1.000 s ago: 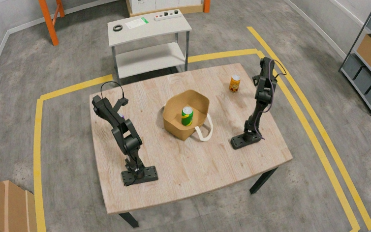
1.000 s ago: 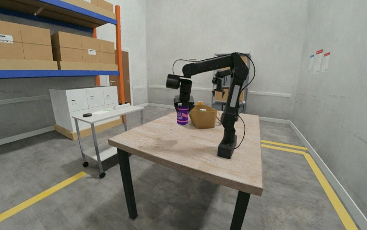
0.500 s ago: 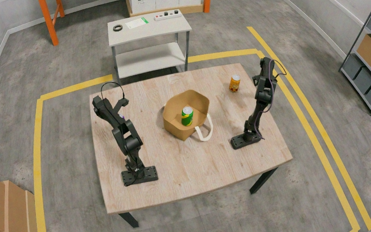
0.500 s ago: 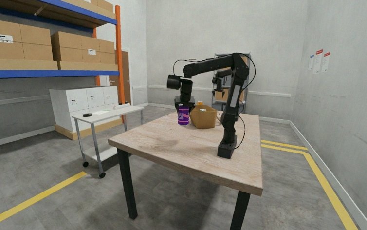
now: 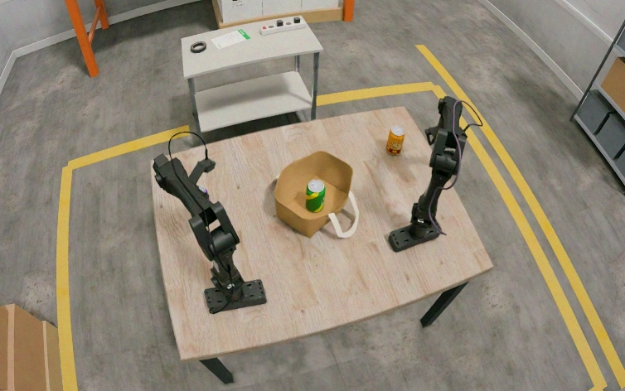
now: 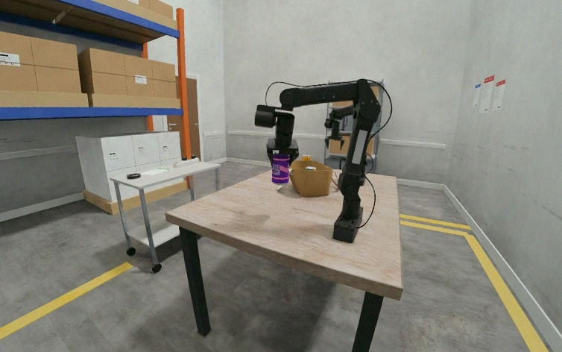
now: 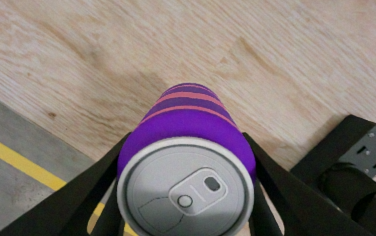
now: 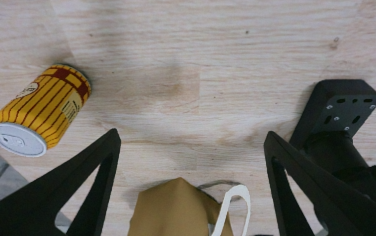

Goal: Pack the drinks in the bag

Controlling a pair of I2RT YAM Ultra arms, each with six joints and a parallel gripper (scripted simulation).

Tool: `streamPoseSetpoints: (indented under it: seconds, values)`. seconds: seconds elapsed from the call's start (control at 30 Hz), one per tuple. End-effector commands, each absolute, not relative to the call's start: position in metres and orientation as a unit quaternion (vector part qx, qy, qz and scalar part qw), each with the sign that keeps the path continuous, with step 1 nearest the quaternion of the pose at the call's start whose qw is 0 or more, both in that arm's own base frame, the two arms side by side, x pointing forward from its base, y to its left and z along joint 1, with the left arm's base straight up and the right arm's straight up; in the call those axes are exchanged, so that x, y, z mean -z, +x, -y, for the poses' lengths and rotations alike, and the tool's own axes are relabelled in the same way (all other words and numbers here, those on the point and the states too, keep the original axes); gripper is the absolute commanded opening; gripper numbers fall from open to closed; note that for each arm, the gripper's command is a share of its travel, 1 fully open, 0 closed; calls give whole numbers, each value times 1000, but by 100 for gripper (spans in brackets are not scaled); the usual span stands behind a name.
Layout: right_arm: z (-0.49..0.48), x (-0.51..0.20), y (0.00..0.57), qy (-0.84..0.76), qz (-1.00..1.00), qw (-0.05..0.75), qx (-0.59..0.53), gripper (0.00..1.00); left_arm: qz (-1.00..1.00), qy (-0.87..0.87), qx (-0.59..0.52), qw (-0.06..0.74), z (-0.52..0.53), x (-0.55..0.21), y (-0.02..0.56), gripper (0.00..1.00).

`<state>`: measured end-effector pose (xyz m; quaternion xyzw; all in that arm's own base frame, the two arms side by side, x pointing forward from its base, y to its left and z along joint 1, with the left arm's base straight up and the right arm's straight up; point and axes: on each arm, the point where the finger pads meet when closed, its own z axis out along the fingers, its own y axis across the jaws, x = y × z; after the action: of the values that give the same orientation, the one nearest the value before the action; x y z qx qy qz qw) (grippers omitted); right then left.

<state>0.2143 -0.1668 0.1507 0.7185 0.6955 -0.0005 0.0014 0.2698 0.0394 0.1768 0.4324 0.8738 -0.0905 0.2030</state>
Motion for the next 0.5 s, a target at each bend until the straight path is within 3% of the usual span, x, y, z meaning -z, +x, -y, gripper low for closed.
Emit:
streamPoseSetpoints:
  seconds: [0.0,0.47]
  values:
    - [174,-154,218,721,-693,7,6,100,-867,434,99,226,-32,-203,277,70]
    - [174,-154,218,721,-693,7,6,100,-857,443,59,257,-37,-234,282,70]
